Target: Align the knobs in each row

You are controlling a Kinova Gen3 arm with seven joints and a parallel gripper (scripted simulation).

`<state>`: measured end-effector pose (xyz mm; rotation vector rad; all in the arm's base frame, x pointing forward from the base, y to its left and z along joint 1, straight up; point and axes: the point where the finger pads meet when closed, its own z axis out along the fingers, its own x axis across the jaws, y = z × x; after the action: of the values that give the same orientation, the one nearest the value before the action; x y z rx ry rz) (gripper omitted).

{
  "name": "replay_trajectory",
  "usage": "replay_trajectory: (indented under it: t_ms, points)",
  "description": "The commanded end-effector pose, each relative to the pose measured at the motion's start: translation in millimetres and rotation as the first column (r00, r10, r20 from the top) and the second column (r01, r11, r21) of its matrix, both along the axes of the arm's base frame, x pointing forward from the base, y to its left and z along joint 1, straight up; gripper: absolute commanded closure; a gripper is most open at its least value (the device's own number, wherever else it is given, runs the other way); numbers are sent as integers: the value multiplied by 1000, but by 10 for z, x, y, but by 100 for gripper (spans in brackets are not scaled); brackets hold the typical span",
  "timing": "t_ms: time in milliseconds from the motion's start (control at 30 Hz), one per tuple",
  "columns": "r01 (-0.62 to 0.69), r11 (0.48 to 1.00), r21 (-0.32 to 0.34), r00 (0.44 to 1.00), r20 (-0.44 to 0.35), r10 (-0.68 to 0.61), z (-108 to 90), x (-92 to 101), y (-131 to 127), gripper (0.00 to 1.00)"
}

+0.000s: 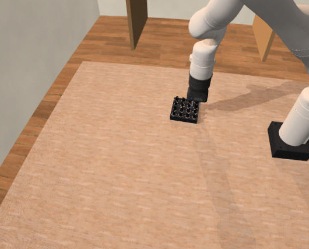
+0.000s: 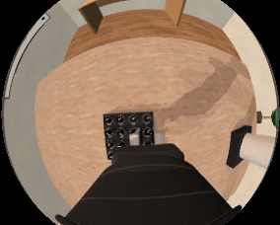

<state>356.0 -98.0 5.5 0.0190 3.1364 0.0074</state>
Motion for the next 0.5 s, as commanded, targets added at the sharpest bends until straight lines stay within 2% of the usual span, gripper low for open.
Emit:
replay_trajectory:
  t_ms: [0, 467]
  points:
    - [2, 1000, -1, 1000, -2, -2, -24, -9, -11, 54]
    - [2, 1000, -1, 1000, -2, -2, -77, -9, -11, 54]
